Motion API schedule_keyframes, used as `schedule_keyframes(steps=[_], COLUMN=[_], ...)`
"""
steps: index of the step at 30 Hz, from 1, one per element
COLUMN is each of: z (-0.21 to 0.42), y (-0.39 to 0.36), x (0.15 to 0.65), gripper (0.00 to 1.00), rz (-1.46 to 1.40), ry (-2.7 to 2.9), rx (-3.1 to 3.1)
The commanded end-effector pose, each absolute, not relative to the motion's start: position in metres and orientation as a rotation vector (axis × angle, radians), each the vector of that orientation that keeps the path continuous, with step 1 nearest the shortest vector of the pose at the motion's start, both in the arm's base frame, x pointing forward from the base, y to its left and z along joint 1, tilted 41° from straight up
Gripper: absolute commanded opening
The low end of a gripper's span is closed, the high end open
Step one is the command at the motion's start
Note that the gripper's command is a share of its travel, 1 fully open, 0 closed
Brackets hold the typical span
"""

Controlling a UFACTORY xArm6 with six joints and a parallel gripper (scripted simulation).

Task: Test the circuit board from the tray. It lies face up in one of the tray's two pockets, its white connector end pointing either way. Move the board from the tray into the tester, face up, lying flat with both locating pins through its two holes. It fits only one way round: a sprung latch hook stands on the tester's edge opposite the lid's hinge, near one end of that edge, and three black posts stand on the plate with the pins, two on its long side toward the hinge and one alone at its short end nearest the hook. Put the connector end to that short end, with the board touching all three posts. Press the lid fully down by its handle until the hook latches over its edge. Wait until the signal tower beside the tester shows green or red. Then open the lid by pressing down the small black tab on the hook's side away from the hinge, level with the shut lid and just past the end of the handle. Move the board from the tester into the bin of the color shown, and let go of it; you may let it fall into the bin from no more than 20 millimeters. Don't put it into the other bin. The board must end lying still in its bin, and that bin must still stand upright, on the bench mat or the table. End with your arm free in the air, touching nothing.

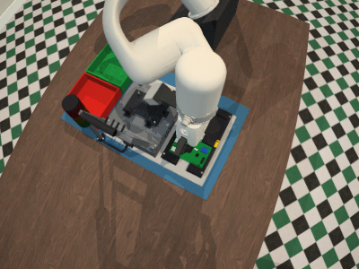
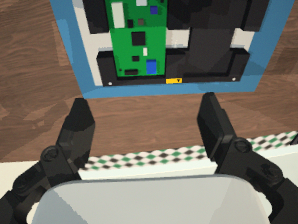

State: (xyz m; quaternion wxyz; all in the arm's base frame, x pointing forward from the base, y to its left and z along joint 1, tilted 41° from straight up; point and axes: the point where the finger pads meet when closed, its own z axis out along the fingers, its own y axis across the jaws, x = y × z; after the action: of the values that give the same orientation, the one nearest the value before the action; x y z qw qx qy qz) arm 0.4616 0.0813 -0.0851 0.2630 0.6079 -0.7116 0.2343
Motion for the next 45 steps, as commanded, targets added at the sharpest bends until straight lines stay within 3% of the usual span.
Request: schedule_keyframes(steps=[1, 11, 45], z=[-0.102, -0.14, -0.168], y=[0.068, 0.035, 0.011], x=[0.465, 0.461, 0.459], gripper=[1.0, 1.0, 1.0], rz=[0.642, 0.642, 0.642], ry=[-1.93, -1.93, -1.93], rx=[1.649, 1.649, 1.649])
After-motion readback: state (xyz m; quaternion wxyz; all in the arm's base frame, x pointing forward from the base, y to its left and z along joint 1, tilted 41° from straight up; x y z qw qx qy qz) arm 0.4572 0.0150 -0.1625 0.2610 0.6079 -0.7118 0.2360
